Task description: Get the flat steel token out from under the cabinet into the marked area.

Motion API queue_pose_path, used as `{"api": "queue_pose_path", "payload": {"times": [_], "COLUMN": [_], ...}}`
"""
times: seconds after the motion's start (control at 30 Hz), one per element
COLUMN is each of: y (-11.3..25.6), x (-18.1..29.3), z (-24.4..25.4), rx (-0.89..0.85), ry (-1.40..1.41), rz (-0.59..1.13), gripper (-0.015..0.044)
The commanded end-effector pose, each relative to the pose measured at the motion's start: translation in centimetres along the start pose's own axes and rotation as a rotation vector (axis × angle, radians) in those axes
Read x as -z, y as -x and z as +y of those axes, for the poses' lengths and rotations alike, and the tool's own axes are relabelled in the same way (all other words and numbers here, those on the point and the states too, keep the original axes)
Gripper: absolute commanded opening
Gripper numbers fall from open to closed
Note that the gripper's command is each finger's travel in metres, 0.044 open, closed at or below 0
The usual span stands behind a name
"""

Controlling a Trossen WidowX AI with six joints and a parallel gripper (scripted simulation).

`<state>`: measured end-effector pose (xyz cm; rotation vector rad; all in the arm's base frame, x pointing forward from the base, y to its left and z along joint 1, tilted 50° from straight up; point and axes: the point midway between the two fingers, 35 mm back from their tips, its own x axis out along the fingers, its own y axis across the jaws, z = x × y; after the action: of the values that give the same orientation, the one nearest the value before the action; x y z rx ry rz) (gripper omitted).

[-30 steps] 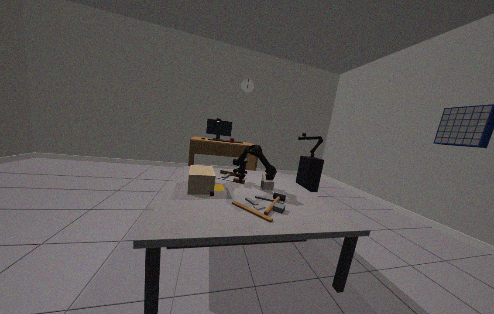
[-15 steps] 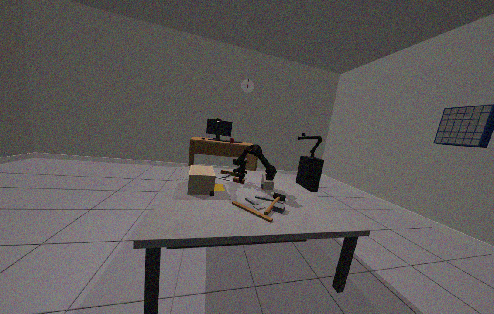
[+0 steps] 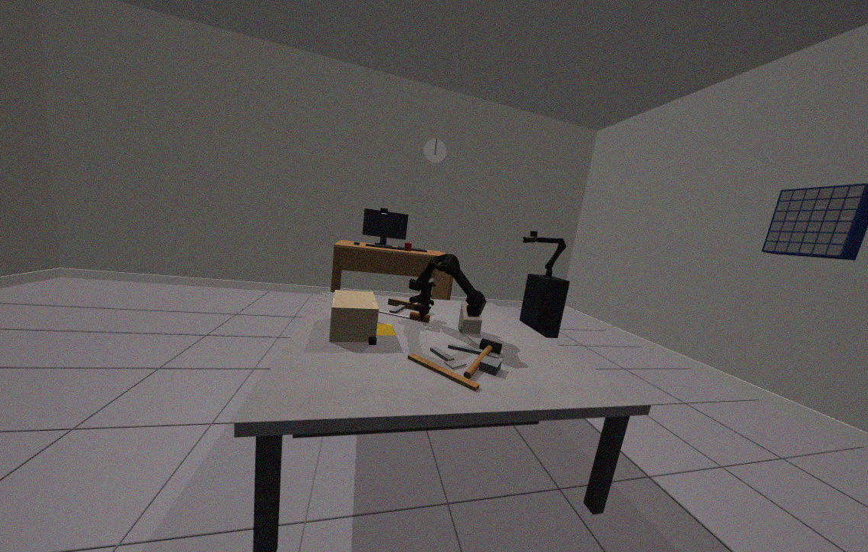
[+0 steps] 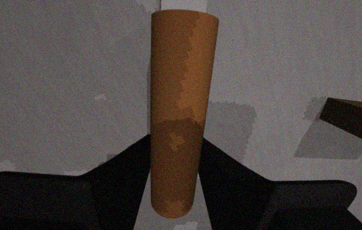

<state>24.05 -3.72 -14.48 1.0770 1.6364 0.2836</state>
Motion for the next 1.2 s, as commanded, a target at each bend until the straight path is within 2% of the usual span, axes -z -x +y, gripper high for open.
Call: {"api": "queue_pose_path", "payload": {"times": [0.0, 1.17], "y": [0.2, 0.2], "x": [-0.4, -1.3], "z": [-0.7, -2.1], "rx": [0.007, 0.008], "ry": [-0.008, -0.008], "rz": [-0.007, -0.007], "gripper": [0.0, 0.0]}}
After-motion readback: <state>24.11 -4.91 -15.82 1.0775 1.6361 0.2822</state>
